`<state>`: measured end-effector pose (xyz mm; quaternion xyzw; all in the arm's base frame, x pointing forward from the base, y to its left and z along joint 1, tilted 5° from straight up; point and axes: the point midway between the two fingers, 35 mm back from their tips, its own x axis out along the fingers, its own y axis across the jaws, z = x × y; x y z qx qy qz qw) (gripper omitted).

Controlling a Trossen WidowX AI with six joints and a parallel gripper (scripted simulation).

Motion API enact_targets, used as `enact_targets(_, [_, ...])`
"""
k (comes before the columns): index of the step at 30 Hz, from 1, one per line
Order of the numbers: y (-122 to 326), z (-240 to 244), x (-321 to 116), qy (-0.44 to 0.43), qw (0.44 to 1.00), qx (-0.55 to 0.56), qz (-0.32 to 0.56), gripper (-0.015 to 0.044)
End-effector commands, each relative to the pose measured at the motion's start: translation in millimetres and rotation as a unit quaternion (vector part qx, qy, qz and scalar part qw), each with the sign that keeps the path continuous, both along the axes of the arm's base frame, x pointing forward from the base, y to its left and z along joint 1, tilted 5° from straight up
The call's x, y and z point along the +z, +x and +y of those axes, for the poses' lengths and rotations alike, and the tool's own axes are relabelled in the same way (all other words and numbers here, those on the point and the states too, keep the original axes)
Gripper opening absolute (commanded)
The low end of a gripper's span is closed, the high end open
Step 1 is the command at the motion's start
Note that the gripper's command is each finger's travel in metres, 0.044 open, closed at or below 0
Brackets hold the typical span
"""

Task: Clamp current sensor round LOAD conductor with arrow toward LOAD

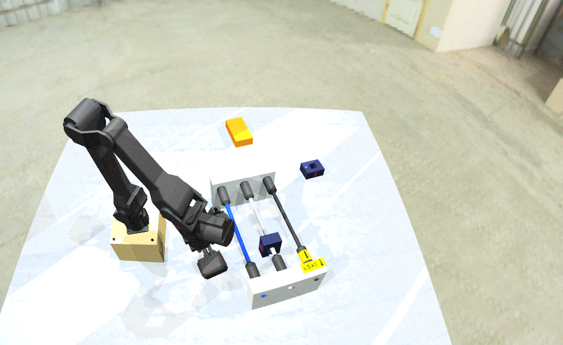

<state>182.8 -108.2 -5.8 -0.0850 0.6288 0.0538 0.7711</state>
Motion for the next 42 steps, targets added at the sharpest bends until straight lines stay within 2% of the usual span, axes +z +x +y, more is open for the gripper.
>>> enact_targets(1, [-2,-1,15,-0.001,1.0,0.001,-0.002,0.0286])
enact_targets(5, [-15,1,52,-0.001,1.0,0.003,-0.005,0.0286])
enact_targets(9, [-15,1,54,-0.001,1.0,0.003,-0.005,0.0286])
enact_targets(11, [-15,2,54,0.005,1.0,-0.025,-0.001,0.032])
enact_targets(14, [-11,2,54,0.027,0.988,-0.149,0.016,0.032])
enact_targets(18, [-6,4,55,0.046,0.946,-0.319,0.037,0.032])
enact_targets(26, [5,7,56,0.047,0.786,-0.614,0.056,0.032])
enact_targets(32, [10,8,56,0.041,0.706,-0.705,0.05,0.032])
enact_targets(42, [11,8,52,0.041,0.704,-0.707,0.05,0.032])
